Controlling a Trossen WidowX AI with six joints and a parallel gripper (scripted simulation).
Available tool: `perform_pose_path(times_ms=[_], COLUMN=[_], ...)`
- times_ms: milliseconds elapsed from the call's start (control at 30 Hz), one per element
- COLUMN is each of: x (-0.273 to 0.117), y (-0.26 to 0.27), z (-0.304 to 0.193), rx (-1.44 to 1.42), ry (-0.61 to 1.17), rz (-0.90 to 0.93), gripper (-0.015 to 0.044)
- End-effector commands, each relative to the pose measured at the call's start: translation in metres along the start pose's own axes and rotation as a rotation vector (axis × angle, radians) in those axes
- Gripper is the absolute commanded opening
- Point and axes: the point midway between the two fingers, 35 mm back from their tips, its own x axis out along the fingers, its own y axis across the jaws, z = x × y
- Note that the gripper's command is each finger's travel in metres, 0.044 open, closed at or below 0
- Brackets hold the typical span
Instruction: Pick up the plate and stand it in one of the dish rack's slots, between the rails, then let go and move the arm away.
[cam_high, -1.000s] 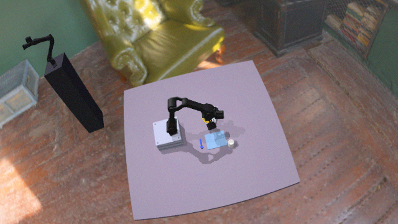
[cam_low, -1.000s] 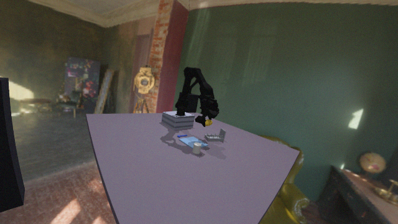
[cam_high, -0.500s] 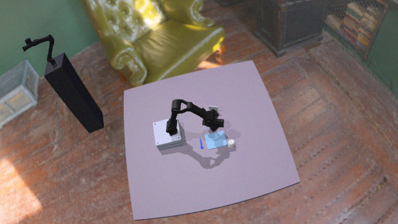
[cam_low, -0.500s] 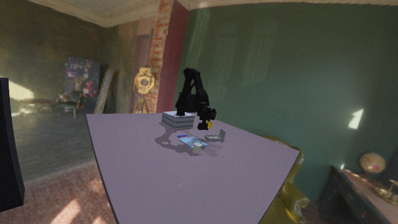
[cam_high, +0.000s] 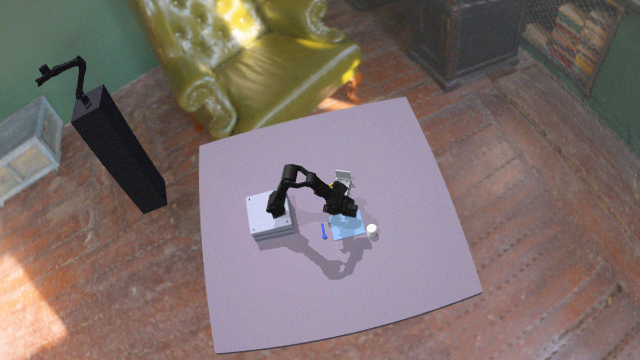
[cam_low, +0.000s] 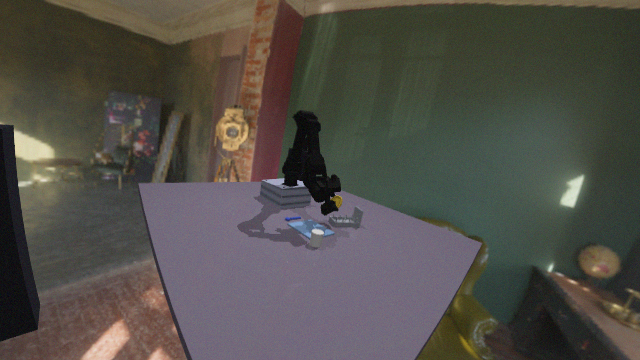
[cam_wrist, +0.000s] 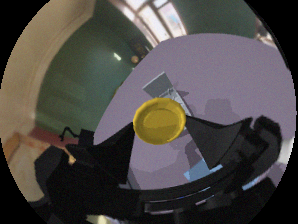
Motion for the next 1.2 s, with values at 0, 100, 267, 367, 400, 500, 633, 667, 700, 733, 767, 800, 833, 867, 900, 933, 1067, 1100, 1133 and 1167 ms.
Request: perform_pose_path(times_ms=[0, 100, 267, 367, 400, 500, 633, 667, 700, 733, 767, 800, 833, 867, 900, 933, 1067, 1100, 1133, 1167], x=[0.001, 0.001, -0.001, -0.002, -0.003, -0.005, -0.009, -0.010, -0.010, -0.010, -0.010, -0.010, -0.010, -0.010, -0.010, -0.010, -0.010, -0.010, -0.009, -0.007], y=[-0.001, -0.002, -0.004, -0.004, -0.005, -0.005, -0.006, -0.006, -0.006, -0.006, -0.006, -0.006, -0.006, -0.006, -0.006, -0.006, -0.006, -0.006, -0.007, -0.008], z=[-0.003, -0.004, -0.006, -0.007, -0.007, -0.008, -0.009, -0.010, -0.010, -0.010, -0.010, -0.010, -0.010, -0.010, -0.010, -0.010, -0.010, -0.010, -0.011, -0.011], rx=[-0.094, -0.162, -0.275, -0.342, -0.365, -0.432, -0.521, -0.540, -0.551, -0.554, -0.554, -0.554, -0.554, -0.554, -0.554, -0.554, -0.554, -0.554, -0.554, -0.554], ry=[-0.091, -0.151, -0.251, -0.311, -0.330, -0.390, -0.466, -0.482, -0.491, -0.494, -0.494, -0.494, -0.494, -0.494, -0.494, -0.494, -0.494, -0.494, -0.493, -0.492], rz=[0.017, 0.016, 0.001, -0.016, -0.024, -0.050, -0.094, -0.105, -0.111, -0.114, -0.114, -0.114, -0.114, -0.114, -0.114, -0.114, -0.114, -0.113, -0.113, -0.113], gripper=[0.0000, 0.0000, 0.0000, 0.0000, 0.0000, 0.0000, 0.0000, 0.0000, 0.0000, 0.0000, 0.0000, 0.0000, 0.0000, 0.0000, 0.0000, 0.0000, 0.0000, 0.0000, 0.0000, 0.0000])
